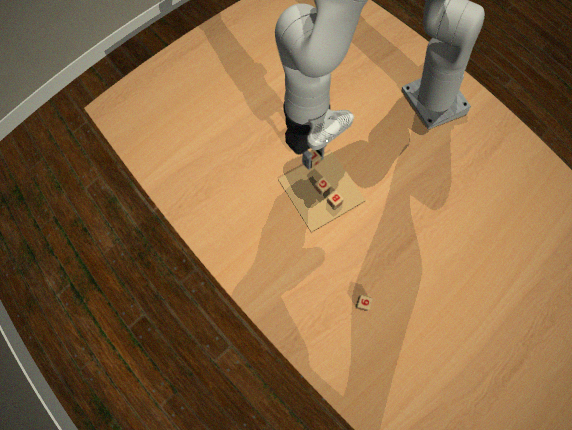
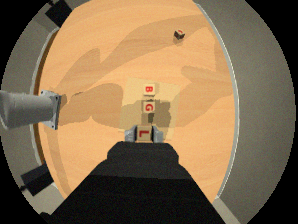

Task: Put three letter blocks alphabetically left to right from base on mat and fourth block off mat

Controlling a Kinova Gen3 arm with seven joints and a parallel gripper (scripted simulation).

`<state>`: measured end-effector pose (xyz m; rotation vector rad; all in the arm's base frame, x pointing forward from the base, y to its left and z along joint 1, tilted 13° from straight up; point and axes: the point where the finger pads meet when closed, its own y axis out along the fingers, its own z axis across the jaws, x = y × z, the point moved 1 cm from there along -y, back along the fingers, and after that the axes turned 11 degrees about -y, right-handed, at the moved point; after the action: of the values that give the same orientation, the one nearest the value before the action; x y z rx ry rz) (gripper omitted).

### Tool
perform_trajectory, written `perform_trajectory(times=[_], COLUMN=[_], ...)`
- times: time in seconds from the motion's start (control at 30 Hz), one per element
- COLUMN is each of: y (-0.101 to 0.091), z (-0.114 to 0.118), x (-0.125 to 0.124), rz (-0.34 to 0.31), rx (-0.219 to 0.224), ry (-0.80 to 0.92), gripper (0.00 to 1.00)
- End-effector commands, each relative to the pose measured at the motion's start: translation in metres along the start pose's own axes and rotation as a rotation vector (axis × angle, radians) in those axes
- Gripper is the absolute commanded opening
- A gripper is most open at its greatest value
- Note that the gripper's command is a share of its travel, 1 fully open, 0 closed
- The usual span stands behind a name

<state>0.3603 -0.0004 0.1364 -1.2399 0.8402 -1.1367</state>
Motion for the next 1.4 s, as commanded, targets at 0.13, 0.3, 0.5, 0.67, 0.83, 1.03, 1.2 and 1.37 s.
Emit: perform_trajectory(times=[0.13,0.3,0.5,0.67,0.83,1.03,1.2,1.37], y=[-0.032,-0.044,-0.048,-0.048,-0.048,-0.048,-0.048,-0.048], z=[0.007,0.007,0.007,0.007,0.007,0.007,0.007,0.007], x=[-0.004,-0.004,-0.004,-0.004,-0.004,-0.004,-0.004,-0.004], rz=[0.003,0.003,0.003,0.003,0.003,0.003,0.003,0.003], rx=[0.025,0.025,0.025,0.025,0.025,0.025,0.025,0.025], ry=[-0.010,-0.010,-0.010,-0.010,-0.010,-0.010,-0.010,-0.011], gripper=[0.49,0.49,0.49,0.49,0.49,0.49,0.49,0.49])
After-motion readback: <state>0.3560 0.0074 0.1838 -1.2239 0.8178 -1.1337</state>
